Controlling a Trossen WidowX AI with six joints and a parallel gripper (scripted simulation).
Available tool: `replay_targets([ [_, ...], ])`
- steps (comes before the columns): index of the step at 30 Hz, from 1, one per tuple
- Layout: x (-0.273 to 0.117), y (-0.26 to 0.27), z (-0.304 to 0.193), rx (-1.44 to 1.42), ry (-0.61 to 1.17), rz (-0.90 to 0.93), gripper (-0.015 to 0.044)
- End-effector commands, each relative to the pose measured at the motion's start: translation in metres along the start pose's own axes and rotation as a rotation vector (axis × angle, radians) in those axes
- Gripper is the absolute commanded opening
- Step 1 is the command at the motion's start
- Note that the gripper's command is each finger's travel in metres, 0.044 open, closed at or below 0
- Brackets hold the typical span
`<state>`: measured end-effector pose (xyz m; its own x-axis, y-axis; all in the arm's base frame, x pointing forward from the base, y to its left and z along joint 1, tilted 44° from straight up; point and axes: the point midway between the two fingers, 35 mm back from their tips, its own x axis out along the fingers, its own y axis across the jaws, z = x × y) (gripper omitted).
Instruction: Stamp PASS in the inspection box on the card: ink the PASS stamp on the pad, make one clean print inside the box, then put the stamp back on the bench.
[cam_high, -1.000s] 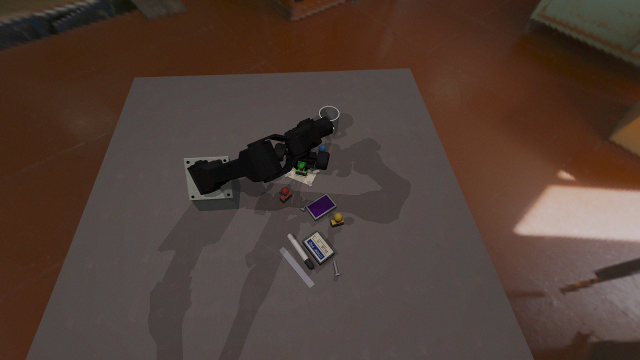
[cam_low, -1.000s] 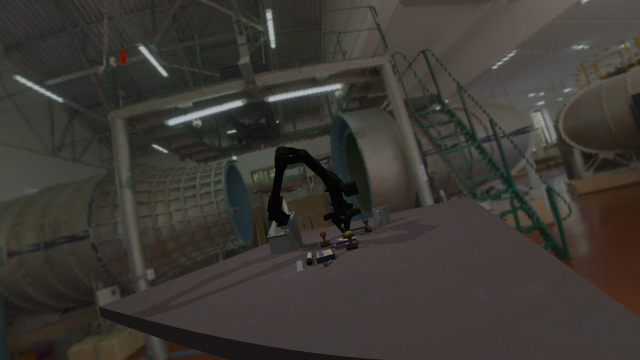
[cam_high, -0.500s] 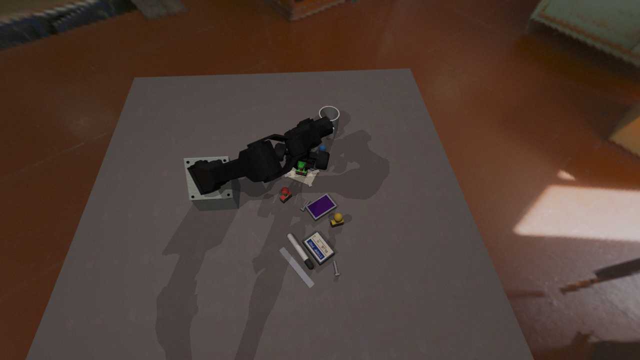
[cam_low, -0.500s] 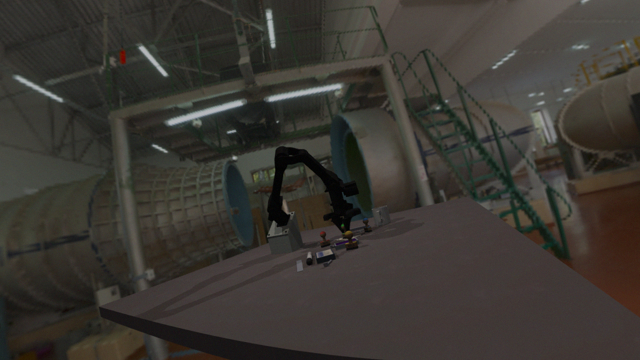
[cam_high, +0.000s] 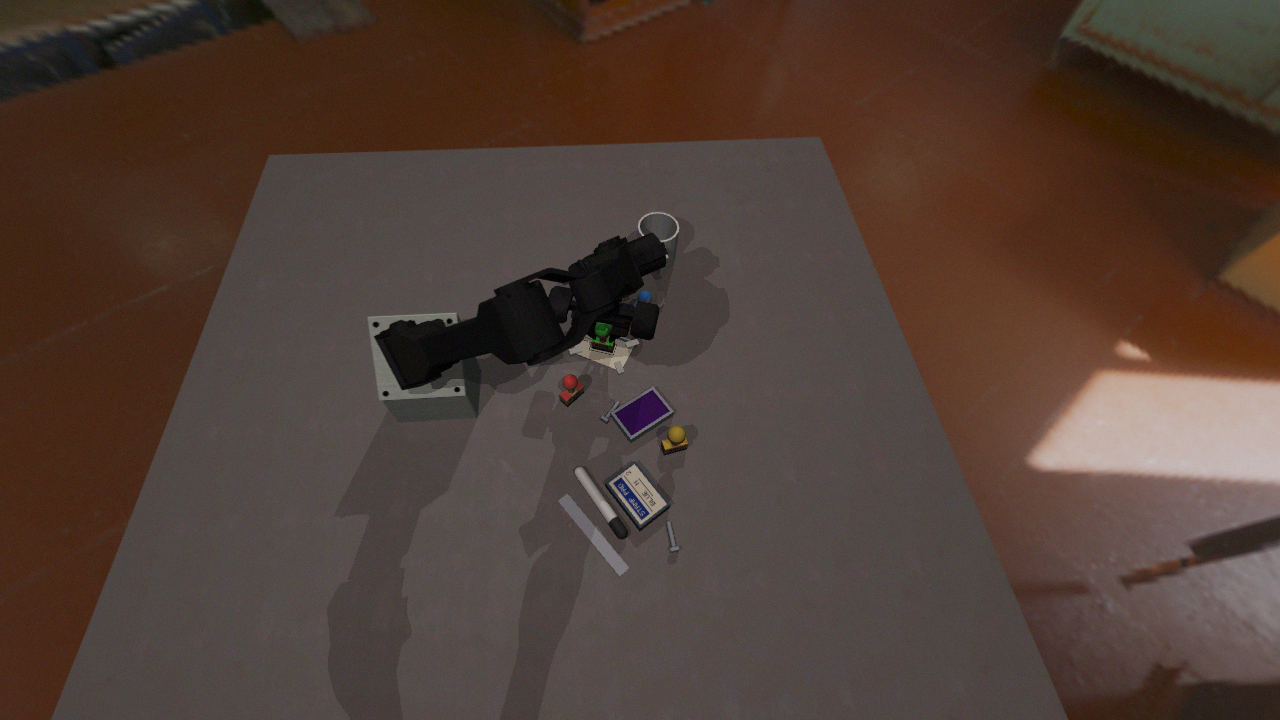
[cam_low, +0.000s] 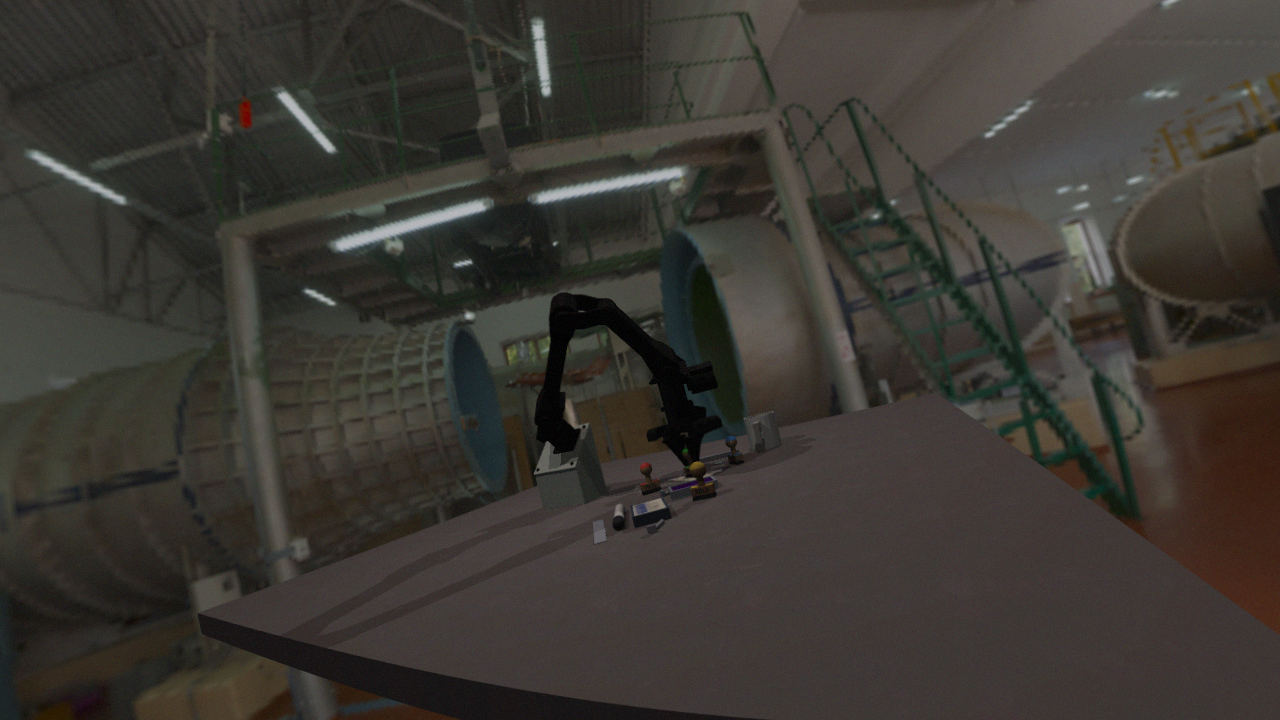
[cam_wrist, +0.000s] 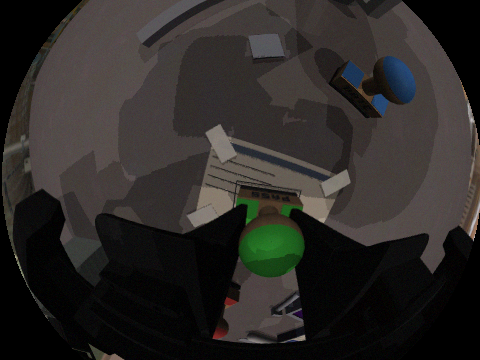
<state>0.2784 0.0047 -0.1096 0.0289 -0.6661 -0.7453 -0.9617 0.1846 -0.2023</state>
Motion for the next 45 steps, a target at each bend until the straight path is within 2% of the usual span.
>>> replay_targets([
  [1, 0.004, 0.000, -0.001, 0.002, 0.007, 0.001, 0.0000],
  [45, -0.015, -0.001, 0.000, 0.002, 0.006, 0.001, 0.0000],
])
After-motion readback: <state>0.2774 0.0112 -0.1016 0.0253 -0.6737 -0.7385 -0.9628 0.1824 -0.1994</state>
